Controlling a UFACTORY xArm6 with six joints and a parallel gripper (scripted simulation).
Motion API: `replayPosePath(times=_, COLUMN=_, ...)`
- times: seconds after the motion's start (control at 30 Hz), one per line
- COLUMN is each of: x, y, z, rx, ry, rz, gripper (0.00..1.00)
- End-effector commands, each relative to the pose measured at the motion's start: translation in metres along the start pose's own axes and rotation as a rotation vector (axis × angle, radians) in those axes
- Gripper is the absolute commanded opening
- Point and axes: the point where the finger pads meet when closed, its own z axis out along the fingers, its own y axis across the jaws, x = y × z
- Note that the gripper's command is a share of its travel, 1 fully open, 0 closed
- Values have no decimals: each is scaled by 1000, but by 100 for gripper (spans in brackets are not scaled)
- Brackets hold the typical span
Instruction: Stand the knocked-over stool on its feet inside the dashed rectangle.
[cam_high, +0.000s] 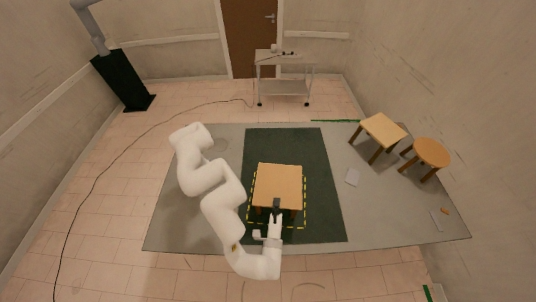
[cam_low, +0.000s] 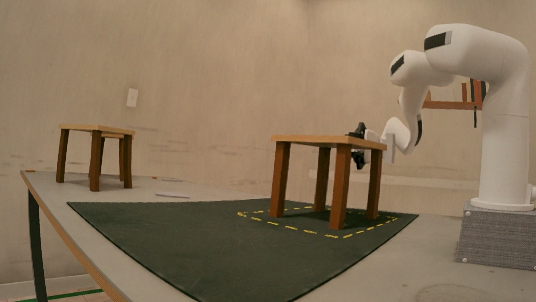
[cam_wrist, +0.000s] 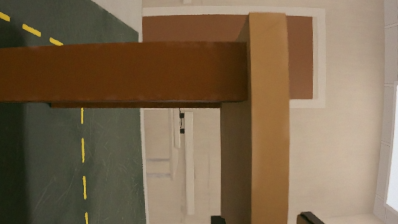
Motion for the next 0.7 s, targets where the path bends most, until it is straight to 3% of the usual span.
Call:
replayPosePath(times=0.0, x=-1, y=2, z=-15, rx=2, ry=1, rz=-3, gripper=45)
replayPosePath(times=0.33, x=0, y=2, z=-40, rx=2, ry=0, rz=-3, gripper=45)
replayPosePath(times=0.67, x=0, y=2, z=-46, rx=2, ry=0, rz=-3, gripper=45)
